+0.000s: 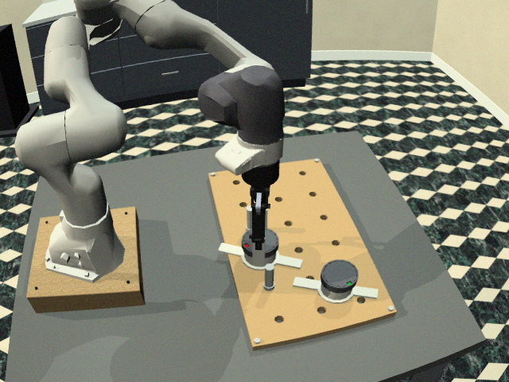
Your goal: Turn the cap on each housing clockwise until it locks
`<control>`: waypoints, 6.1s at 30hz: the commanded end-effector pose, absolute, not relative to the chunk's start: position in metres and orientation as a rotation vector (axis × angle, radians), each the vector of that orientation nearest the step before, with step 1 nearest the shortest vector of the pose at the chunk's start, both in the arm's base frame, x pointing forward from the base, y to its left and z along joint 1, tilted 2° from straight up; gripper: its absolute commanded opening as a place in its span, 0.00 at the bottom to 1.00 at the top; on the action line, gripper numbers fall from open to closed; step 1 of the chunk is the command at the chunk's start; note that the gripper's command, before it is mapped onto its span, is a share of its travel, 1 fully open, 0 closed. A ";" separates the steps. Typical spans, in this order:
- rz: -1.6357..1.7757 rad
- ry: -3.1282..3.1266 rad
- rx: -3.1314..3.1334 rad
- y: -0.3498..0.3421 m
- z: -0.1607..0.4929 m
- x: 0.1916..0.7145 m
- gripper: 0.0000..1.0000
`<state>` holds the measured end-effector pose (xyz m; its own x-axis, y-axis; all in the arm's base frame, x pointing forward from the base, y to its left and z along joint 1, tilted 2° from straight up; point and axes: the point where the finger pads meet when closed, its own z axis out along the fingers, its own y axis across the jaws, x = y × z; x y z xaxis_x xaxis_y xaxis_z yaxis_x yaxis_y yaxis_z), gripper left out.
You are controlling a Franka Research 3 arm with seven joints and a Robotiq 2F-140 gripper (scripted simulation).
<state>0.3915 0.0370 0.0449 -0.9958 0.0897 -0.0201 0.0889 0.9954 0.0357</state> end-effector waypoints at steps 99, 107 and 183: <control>0.058 3.116 0.138 0.035 0.107 0.389 0.78; 0.058 3.116 0.138 0.034 0.112 0.389 0.78; 0.052 3.099 -0.310 0.035 0.104 0.390 0.78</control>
<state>0.3892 0.0358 0.1069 -0.9804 -0.1956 -0.0242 -0.1963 0.9800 0.0313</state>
